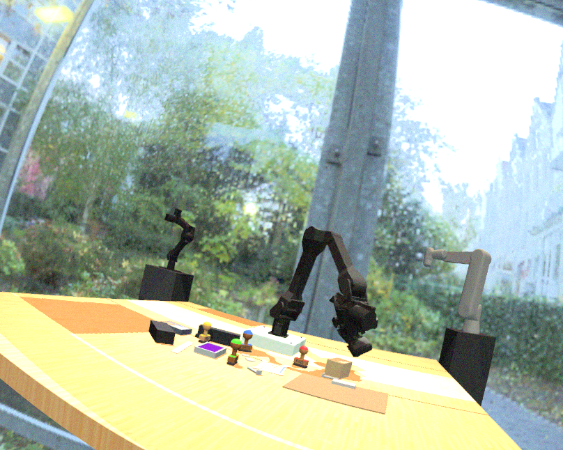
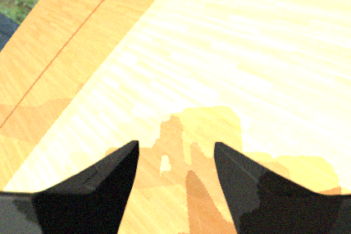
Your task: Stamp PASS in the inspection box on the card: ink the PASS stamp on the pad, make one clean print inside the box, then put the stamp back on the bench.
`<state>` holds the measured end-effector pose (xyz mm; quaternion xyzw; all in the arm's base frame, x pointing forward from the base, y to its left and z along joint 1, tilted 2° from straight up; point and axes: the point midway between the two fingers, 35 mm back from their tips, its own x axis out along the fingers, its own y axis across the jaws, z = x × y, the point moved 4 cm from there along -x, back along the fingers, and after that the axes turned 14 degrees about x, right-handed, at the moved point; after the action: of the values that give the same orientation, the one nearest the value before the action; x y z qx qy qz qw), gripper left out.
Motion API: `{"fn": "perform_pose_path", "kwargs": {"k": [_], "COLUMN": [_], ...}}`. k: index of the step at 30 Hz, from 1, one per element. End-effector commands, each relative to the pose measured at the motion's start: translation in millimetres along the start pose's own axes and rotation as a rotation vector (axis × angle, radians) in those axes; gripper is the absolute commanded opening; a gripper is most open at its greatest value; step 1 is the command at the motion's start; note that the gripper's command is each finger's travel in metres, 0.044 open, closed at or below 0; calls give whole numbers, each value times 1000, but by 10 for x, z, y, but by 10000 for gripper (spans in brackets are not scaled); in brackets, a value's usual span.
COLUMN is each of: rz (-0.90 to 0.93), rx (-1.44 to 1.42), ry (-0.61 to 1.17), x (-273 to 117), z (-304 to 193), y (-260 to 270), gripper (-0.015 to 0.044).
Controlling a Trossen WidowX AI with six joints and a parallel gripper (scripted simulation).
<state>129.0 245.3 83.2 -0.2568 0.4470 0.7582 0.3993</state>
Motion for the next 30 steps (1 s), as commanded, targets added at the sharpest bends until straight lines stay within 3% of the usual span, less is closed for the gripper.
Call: {"fn": "perform_pose_path", "kwargs": {"k": [1,13,22,30], "rz": [-170,-562,-815,-855], "rx": [274,1085,1823,1942], "ry": [6,-83,-249,-282], "x": [-463,-1762,-2708,-2852], "z": [-142,-1015,-2063,-2272], "y": [-413,-1051,-1016,-949], "gripper": [224,224,224,224]}}
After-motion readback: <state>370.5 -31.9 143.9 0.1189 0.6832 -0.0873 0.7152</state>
